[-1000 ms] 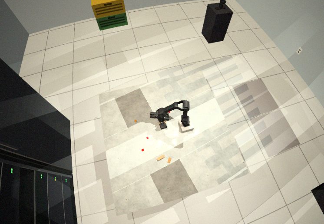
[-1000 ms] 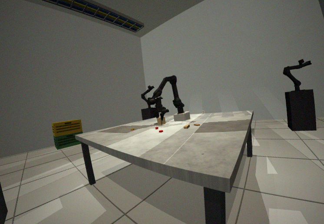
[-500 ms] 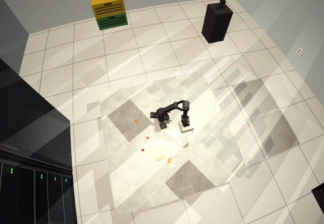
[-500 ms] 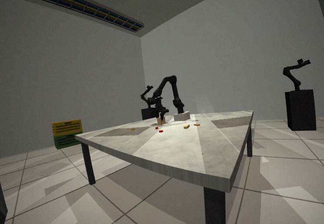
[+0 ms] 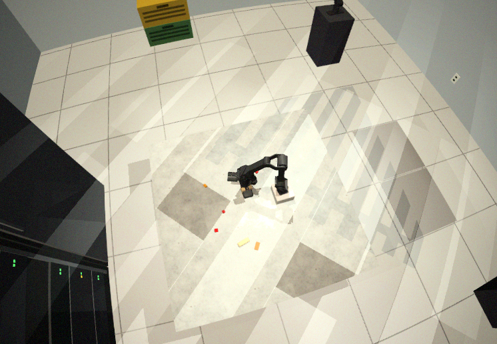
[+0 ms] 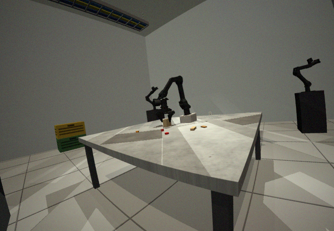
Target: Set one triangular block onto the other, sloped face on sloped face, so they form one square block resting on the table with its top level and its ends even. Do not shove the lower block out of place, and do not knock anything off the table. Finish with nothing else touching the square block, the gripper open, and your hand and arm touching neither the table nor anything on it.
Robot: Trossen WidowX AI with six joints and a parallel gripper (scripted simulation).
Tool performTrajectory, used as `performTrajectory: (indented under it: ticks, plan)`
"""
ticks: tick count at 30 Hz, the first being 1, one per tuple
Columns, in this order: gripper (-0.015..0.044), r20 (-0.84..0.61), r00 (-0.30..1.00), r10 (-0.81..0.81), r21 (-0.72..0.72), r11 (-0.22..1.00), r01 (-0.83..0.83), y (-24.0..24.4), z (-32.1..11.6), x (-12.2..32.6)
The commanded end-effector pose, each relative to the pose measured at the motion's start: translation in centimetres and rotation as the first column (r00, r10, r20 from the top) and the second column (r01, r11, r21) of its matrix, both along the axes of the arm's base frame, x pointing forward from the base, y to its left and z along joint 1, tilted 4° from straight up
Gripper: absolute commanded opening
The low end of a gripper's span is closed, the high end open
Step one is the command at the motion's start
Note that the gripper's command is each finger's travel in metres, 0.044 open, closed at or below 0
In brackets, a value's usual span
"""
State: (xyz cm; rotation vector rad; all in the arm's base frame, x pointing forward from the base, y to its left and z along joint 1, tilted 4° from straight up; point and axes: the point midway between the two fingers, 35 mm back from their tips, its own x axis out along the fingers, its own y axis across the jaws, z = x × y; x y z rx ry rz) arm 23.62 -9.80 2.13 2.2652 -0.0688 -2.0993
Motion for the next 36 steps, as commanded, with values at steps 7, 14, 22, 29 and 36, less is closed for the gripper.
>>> performTrajectory:
  ticks: [7, 14, 22, 29, 36]
  plan:
    - [0.044, 0.001, 1.0, 0.0, 0.0, 1.0, 0.0, 0.4, 8.5, -0.2]
    - [0.044, 0.024, 1.0, 0.006, -0.008, 1.0, -0.005, 0.5, 10.8, -0.3]
    - [0.044, 0.024, 1.0, 0.006, -0.008, 1.0, -0.005, 0.5, 10.8, -0.3]
    - [0.044, 0.024, 1.0, 0.006, -0.008, 1.0, -0.005, 0.5, 10.8, -0.3]
    - [0.044, 0.024, 1.0, 0.006, -0.008, 1.0, -0.005, 0.5, 10.8, -0.3]
